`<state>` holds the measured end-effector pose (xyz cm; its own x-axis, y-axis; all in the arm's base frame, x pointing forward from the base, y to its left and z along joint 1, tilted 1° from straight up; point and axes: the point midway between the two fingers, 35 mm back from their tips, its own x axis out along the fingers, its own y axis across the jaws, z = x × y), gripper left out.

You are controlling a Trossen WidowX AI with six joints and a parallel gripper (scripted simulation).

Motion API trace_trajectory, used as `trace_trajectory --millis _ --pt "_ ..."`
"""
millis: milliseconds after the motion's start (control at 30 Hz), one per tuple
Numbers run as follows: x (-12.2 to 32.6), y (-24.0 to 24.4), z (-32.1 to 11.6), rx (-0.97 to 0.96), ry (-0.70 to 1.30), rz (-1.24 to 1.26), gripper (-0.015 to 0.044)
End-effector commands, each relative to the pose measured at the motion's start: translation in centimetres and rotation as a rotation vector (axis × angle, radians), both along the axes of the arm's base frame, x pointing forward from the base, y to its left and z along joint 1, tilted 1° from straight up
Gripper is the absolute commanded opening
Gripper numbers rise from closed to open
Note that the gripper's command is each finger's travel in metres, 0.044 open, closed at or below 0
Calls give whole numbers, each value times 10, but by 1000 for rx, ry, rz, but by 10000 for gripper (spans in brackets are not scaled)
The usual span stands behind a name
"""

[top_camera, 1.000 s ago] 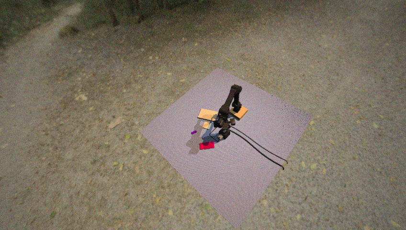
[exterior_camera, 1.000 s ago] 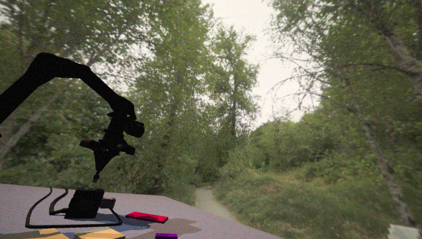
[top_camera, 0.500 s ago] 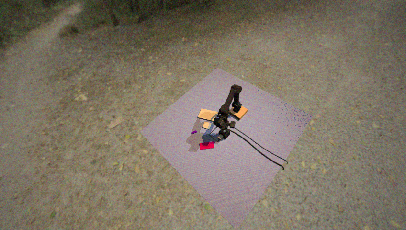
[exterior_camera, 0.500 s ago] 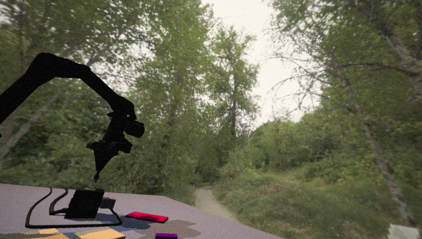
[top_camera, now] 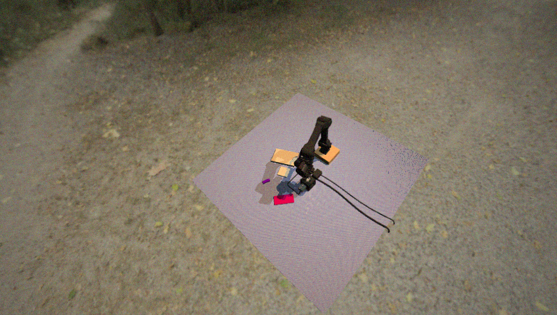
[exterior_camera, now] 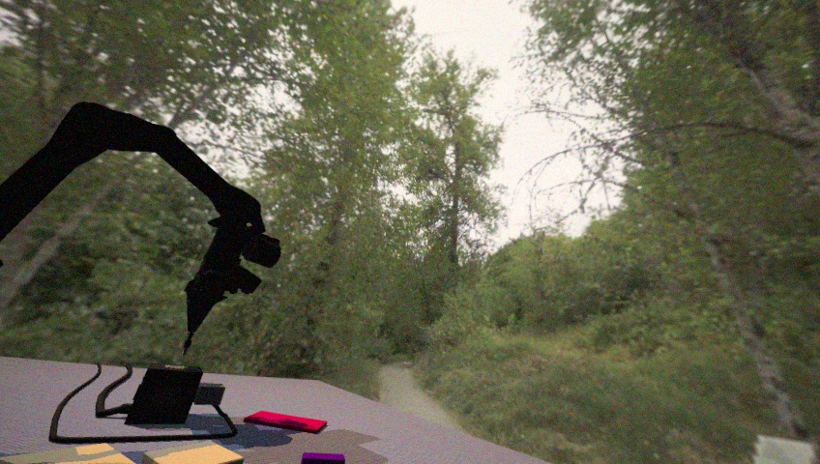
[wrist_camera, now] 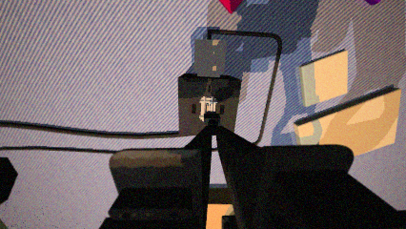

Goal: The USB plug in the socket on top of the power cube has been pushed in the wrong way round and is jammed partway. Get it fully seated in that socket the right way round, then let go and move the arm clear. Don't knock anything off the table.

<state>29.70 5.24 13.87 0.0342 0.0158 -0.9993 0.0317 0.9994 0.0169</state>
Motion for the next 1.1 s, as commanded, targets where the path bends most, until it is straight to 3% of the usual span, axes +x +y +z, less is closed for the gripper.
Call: trace_trajectory --millis 0,1067 --pt "0 0 0 4 2 -123 0" --pt "0 0 0 32 16 -960 0"
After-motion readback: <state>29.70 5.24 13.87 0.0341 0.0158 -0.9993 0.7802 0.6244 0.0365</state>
